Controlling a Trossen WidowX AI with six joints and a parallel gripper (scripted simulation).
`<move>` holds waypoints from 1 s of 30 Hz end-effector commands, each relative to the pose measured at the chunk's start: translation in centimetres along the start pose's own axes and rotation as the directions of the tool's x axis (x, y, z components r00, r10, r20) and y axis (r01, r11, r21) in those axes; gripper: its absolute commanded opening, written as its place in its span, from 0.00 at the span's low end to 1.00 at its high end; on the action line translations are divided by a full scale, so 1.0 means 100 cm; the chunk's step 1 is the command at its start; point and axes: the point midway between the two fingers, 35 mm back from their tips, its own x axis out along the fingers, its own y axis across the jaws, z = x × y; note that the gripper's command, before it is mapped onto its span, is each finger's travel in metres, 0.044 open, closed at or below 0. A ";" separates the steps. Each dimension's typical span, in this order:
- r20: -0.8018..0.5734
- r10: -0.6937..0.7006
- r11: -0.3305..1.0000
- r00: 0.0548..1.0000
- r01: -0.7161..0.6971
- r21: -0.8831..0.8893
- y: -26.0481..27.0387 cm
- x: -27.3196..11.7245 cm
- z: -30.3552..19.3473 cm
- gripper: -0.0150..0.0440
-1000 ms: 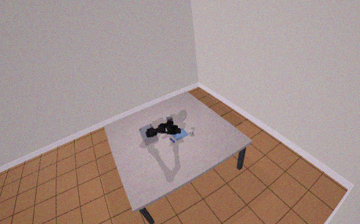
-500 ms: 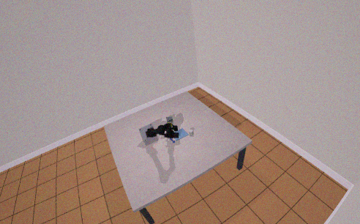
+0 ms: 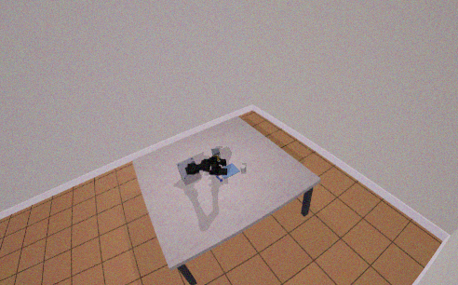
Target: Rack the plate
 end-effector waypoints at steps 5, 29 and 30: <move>0.000 0.010 1.000 1.000 -0.010 0.008 0.004 0.010 0.001 0.25; 0.001 -0.005 1.000 1.000 0.005 -0.009 0.005 0.036 0.003 0.25; 0.001 -0.005 1.000 1.000 0.005 -0.009 0.005 0.036 0.003 0.25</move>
